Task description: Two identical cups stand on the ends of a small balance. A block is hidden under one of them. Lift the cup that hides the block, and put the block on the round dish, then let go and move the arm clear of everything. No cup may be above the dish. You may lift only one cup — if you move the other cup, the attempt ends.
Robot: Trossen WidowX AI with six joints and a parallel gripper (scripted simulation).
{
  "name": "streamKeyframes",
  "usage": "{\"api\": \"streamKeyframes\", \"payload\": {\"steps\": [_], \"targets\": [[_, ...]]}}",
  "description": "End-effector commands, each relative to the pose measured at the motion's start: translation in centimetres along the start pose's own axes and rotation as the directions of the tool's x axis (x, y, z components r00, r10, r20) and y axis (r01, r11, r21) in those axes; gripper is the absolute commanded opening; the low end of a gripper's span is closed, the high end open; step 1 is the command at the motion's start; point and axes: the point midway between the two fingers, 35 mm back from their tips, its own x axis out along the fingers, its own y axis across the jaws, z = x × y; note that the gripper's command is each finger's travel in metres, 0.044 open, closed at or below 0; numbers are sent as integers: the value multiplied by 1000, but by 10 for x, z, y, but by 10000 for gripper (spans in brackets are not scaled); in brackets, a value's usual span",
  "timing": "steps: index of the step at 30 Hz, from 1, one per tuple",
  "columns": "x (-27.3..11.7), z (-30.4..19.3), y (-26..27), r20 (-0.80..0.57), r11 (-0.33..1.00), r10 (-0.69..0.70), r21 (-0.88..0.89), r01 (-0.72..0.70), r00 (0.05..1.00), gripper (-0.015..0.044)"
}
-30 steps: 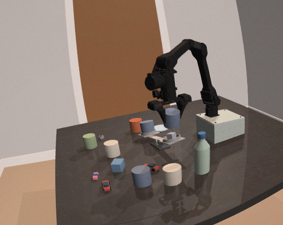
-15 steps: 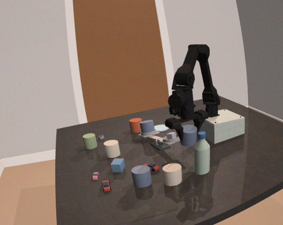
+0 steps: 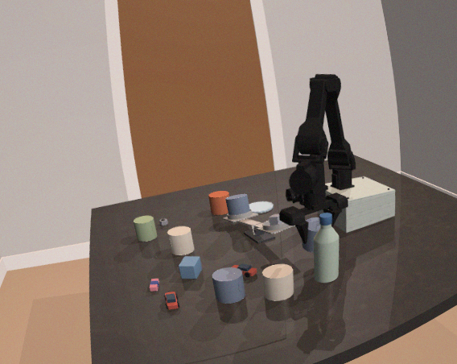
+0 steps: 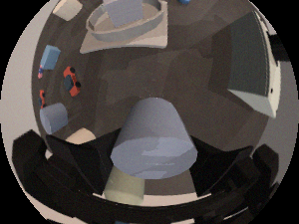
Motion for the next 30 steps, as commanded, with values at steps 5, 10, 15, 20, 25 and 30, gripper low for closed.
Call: {"api": "streamKeyframes", "payload": {"steps": [5,10,15,20,25,30], "targets": [[23,2,-5,4,1000,-14,5,14,1000,0],[26,2,-5,4,1000,-14,5,14,1000,0],[35,2,-5,4,1000,-14,5,14,1000,0],[43,2,-5,4,1000,-14,5,14,1000,0],[37,1,-3,7,1000,-9,0,9,1000,105],[37,1,-3,7,1000,-9,0,9,1000,236]]}}
